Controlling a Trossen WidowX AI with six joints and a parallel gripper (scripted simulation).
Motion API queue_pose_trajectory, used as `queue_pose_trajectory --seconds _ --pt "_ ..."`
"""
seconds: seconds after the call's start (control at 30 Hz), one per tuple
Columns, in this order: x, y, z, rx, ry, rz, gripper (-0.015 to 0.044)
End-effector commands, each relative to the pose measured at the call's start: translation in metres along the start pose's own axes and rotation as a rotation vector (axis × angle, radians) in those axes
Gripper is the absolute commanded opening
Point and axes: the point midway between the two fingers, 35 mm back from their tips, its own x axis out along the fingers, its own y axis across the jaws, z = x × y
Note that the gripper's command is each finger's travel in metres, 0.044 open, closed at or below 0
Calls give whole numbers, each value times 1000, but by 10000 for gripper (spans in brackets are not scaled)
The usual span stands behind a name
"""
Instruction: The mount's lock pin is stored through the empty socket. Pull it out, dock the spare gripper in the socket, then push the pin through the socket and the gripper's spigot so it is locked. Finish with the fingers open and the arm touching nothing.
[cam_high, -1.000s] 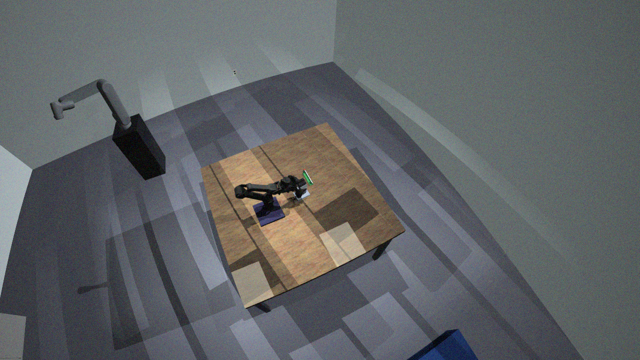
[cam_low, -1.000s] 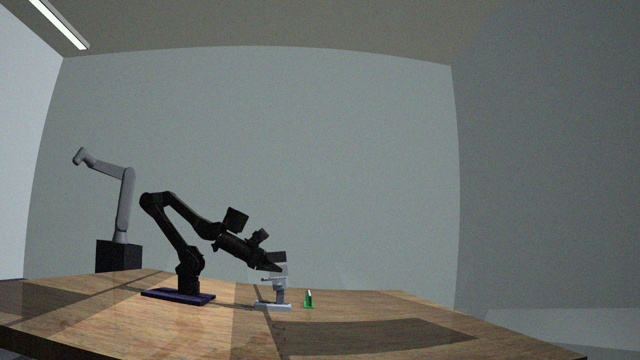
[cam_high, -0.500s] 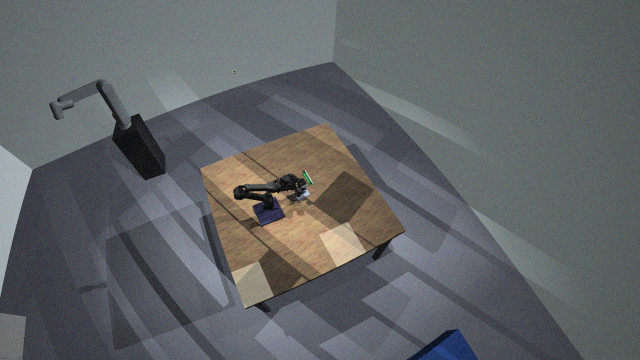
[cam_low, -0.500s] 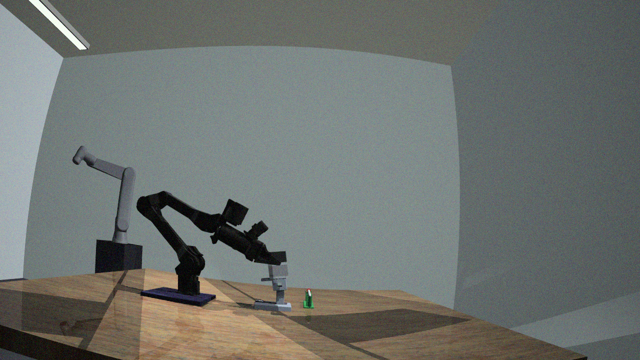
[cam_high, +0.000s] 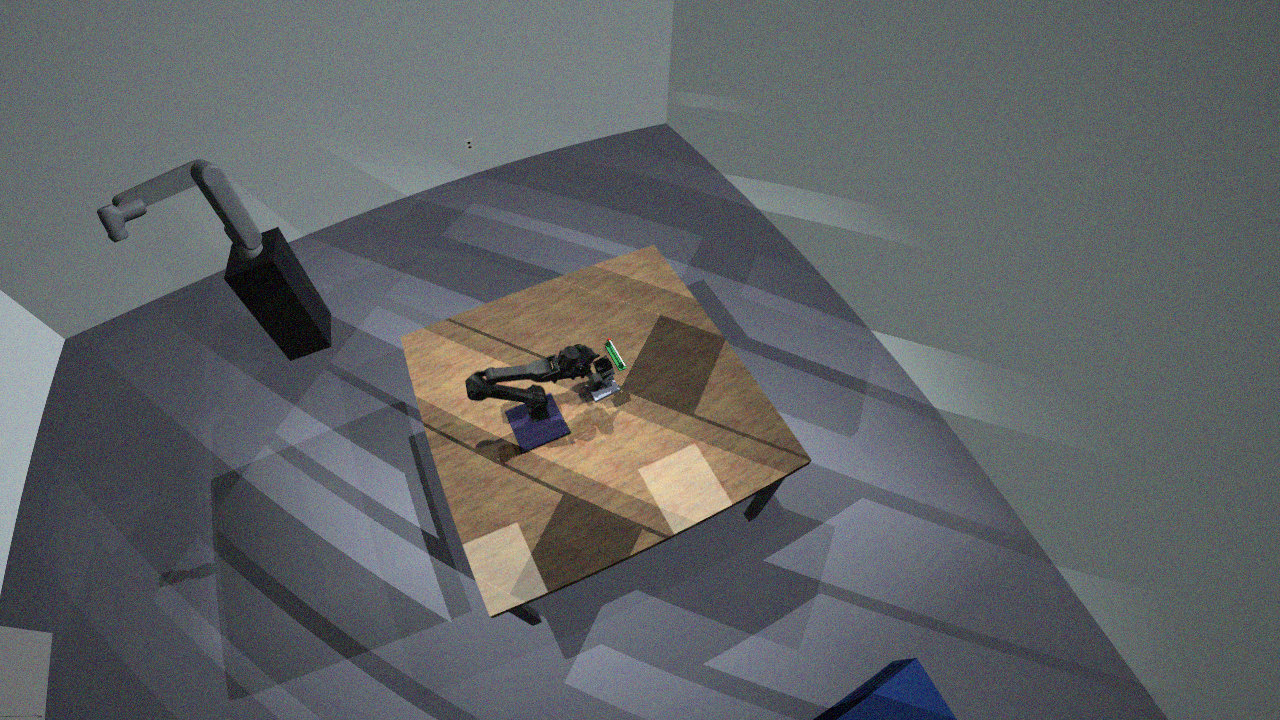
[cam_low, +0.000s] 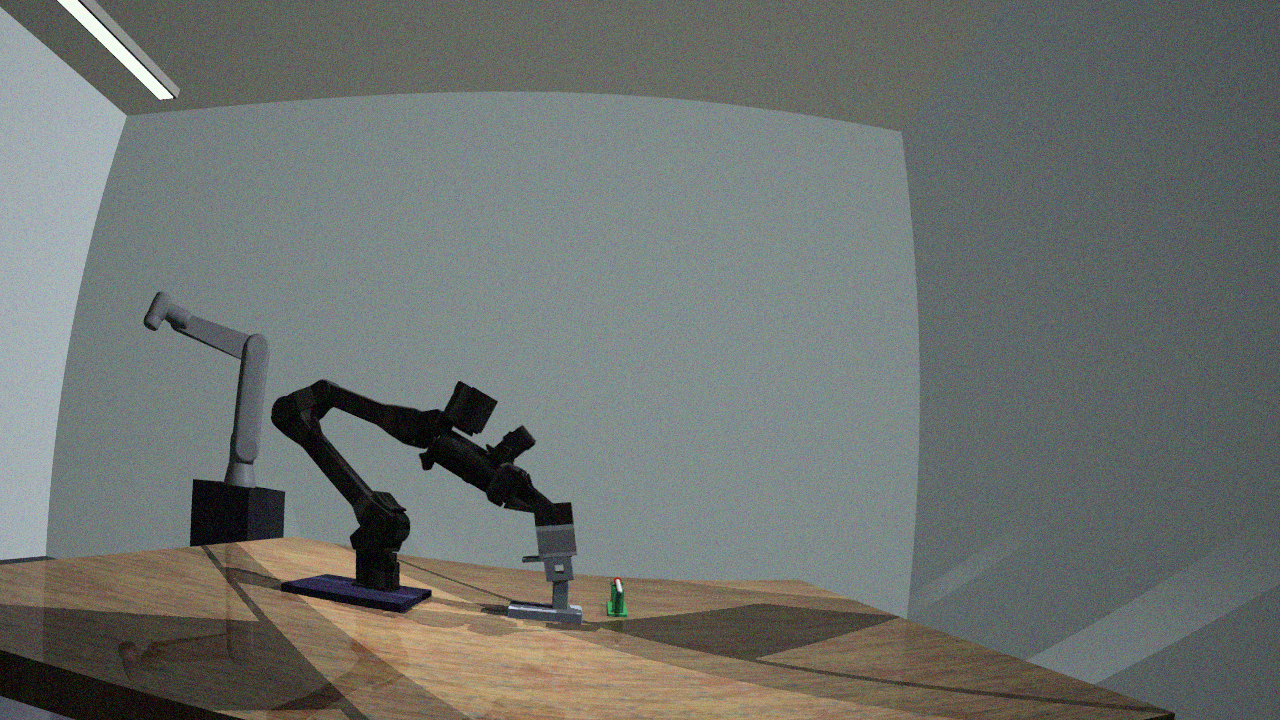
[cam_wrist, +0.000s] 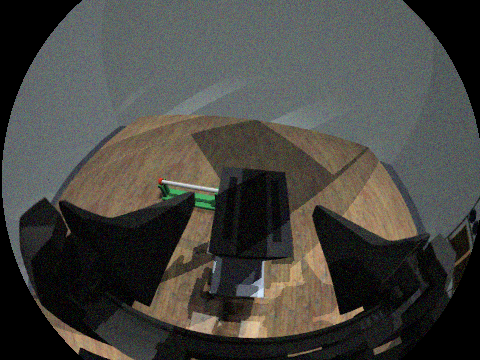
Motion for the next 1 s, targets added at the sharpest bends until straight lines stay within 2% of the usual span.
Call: queue_pose_trajectory --seconds 0.0,0.97 --pt "-5 0 8 -1 -3 1 440" --pt "-29 -2 44 13 23 -16 440"
